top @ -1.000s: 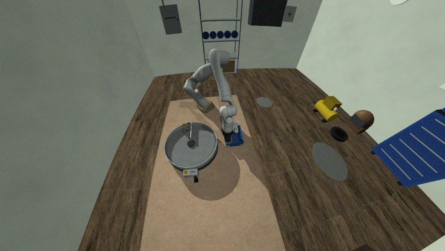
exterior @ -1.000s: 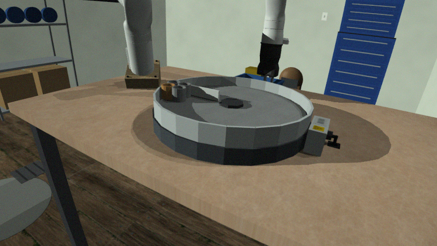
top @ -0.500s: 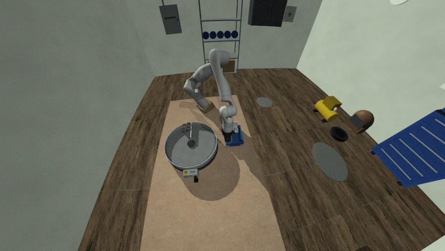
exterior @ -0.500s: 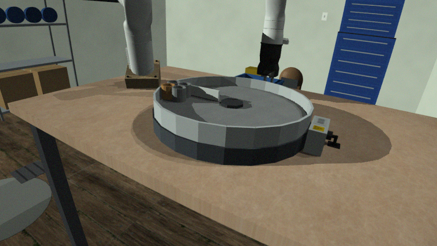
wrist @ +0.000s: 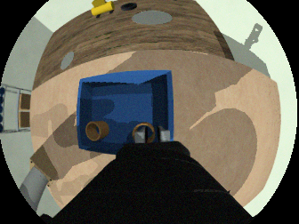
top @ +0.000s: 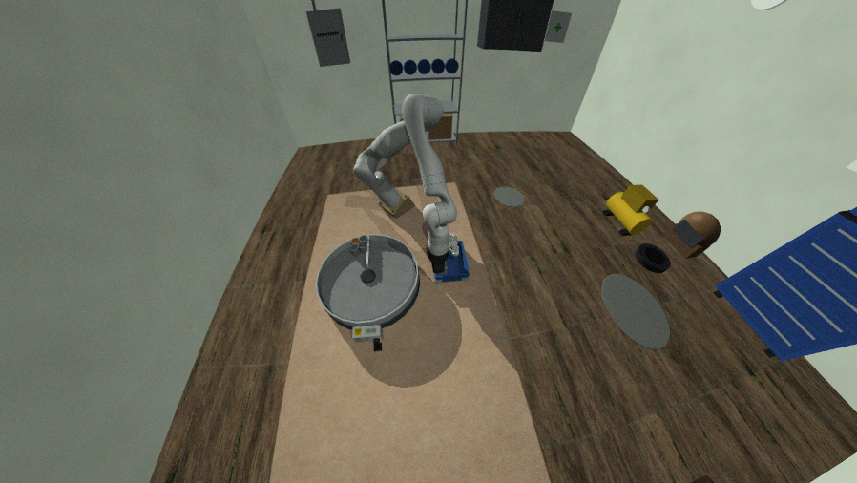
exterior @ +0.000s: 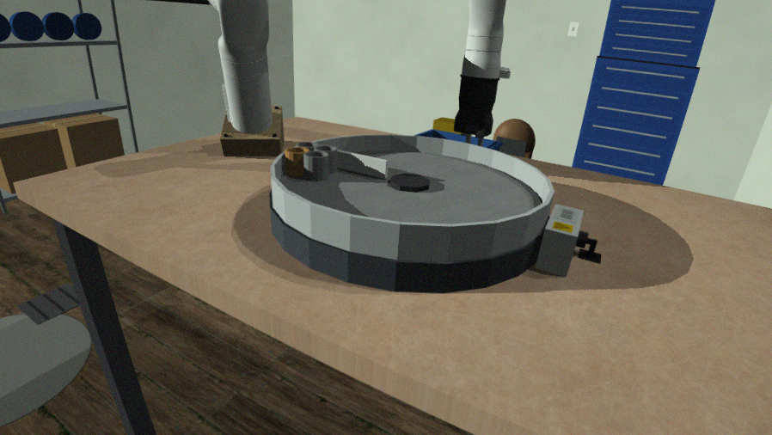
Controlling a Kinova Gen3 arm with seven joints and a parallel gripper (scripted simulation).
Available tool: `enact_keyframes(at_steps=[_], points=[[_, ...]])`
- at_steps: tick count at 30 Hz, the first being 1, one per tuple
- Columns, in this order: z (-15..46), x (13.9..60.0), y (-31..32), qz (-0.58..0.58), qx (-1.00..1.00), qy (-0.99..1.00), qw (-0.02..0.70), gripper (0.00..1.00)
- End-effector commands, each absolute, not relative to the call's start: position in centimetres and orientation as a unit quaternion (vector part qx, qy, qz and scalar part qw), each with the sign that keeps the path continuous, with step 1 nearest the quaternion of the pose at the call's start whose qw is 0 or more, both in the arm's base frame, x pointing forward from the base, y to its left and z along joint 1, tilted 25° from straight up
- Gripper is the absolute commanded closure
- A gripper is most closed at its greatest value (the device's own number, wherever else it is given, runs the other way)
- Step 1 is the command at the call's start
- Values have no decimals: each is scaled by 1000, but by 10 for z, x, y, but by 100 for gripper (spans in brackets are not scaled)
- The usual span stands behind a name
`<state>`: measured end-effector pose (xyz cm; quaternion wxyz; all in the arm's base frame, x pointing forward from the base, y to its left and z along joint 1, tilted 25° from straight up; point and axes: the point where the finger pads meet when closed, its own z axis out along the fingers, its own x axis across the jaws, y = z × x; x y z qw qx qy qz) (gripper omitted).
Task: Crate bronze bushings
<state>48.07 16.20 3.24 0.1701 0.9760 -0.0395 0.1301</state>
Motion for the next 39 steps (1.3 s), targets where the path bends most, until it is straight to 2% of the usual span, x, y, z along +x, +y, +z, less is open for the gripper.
enact_keyframes(at_steps=[1, 39], points=[[33, 481, 163, 131, 976, -39, 170, 53], [45, 477, 167, 131, 976, -39, 170, 53]])
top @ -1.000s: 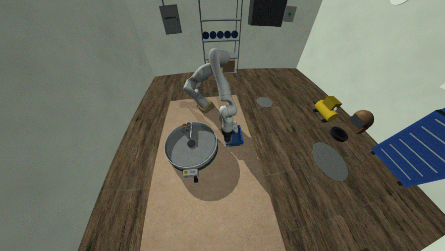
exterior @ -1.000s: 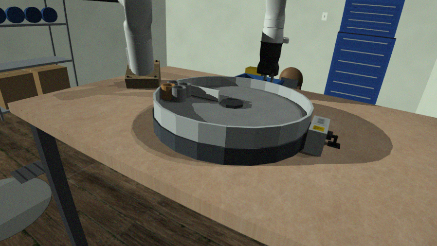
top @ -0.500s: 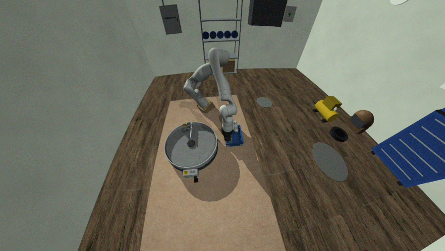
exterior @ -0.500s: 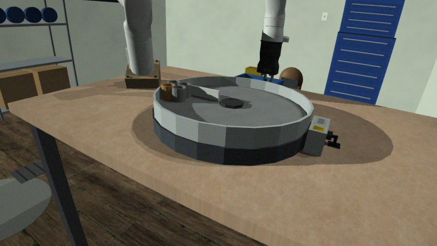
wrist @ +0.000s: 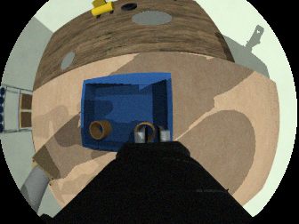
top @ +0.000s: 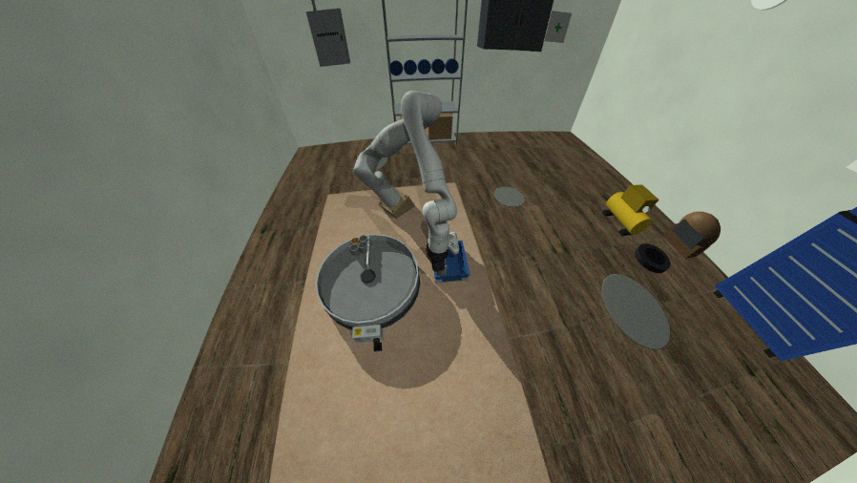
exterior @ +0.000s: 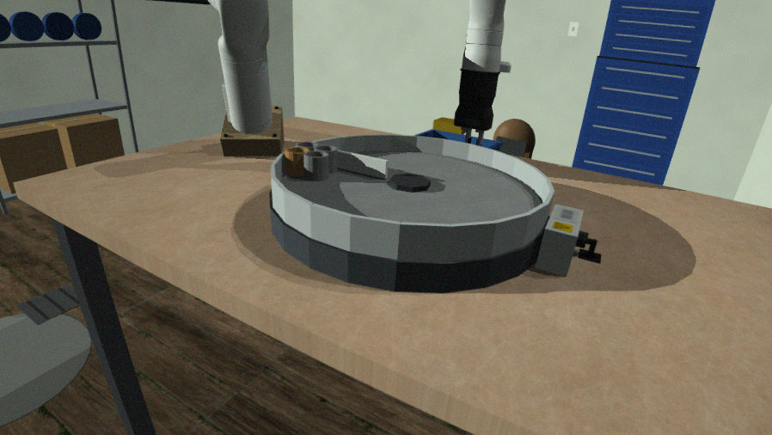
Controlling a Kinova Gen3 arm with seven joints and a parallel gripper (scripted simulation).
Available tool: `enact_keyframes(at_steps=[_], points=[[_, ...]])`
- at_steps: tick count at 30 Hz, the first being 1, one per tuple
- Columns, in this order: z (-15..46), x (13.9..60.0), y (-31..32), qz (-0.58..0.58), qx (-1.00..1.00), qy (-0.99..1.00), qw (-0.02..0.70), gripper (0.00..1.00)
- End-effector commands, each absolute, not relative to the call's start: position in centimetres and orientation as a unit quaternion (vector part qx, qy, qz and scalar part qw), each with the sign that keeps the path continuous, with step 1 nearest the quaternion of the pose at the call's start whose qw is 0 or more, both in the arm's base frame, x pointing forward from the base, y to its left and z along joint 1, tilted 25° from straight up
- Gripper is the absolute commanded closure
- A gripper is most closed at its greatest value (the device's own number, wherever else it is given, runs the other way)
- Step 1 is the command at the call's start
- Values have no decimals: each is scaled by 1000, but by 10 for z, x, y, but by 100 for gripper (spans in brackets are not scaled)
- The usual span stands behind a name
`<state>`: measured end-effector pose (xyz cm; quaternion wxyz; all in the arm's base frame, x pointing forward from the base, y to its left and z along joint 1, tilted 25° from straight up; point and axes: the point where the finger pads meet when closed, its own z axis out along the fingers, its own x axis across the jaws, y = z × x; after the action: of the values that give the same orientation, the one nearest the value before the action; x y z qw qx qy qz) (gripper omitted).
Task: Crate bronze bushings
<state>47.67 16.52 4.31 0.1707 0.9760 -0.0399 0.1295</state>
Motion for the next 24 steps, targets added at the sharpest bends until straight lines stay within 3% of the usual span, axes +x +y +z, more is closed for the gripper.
enact_keyframes(at_steps=[1, 24], points=[[46, 476, 167, 131, 976, -39, 170, 53], [53, 474, 170, 131, 976, -39, 170, 53]])
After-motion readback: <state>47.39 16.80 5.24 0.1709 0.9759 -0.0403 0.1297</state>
